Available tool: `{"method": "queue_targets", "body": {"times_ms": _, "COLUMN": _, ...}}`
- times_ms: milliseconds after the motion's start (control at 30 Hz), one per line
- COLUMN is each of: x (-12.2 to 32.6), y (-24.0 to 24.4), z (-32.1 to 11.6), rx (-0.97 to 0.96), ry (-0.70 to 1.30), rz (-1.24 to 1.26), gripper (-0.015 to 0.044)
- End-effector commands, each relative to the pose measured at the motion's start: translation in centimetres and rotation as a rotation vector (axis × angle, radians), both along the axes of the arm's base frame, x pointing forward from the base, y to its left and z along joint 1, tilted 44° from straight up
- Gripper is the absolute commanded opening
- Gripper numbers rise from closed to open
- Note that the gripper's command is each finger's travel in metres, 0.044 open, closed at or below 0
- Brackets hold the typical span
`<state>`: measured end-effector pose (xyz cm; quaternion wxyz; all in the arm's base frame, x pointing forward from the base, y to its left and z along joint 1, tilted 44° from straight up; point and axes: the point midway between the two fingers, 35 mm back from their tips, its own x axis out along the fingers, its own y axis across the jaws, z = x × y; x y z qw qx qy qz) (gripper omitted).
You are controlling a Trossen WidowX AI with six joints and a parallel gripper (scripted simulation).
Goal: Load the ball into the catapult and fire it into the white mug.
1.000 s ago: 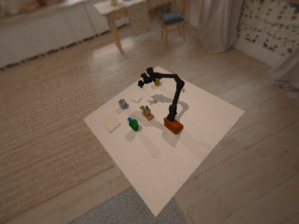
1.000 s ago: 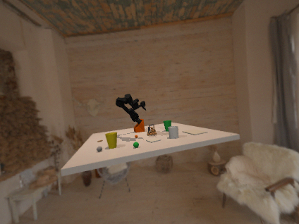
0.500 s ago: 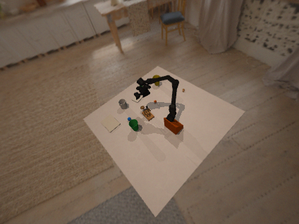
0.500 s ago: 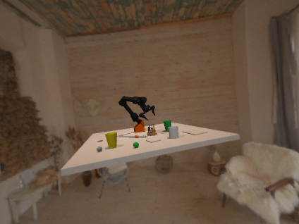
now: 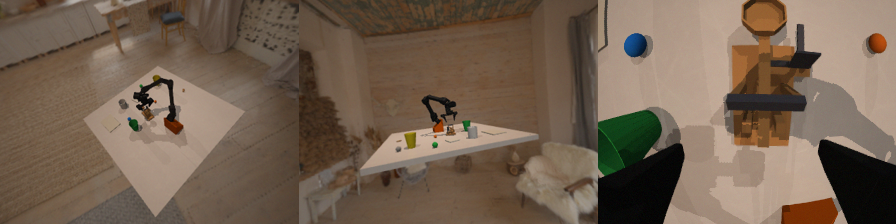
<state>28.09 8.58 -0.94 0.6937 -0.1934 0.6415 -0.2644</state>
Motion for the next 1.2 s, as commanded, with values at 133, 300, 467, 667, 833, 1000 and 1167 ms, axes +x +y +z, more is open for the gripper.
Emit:
{"method": "queue_targets", "body": {"times_ms": 133, "x": -2.0, "y": -0.5, "z": -0.4, "rx": -0.095, "ry": 0.015, "rz": -0.026, "gripper": 0.0440}}
{"method": "queue_targets", "body": {"times_ms": 300, "x": -2.1, "y": -3.1, "z": -3.0, "rx": -0.095, "ry": 0.014, "rz": -0.026, "gripper": 0.0440}}
{"method": "queue_targets", "body": {"times_ms": 467, "x": -2.2, "y": -3.9, "z": -3.7, "rx": -0.096, "ry": 0.014, "rz": -0.026, "gripper": 0.0440}}
{"method": "queue_targets", "body": {"times_ms": 667, "x": -2.2, "y": -4.4, "z": -4.2, "rx": -0.096, "ry": 0.014, "rz": -0.026, "gripper": 0.0440}}
{"method": "queue_targets", "body": {"times_ms": 833, "x": -2.1, "y": -4.9, "z": -4.8, "rx": -0.096, "ry": 0.014, "rz": -0.026, "gripper": 0.0440}}
{"method": "queue_targets", "body": {"times_ms": 1000, "x": -2.1, "y": -5.5, "z": -5.4, "rx": -0.096, "ry": 0.014, "rz": -0.026, "gripper": 0.0440}}
{"method": "queue_targets", "body": {"times_ms": 1167, "x": -2.1, "y": -6.1, "z": -6.0, "rx": -0.096, "ry": 0.014, "rz": -0.026, "gripper": 0.0440}}
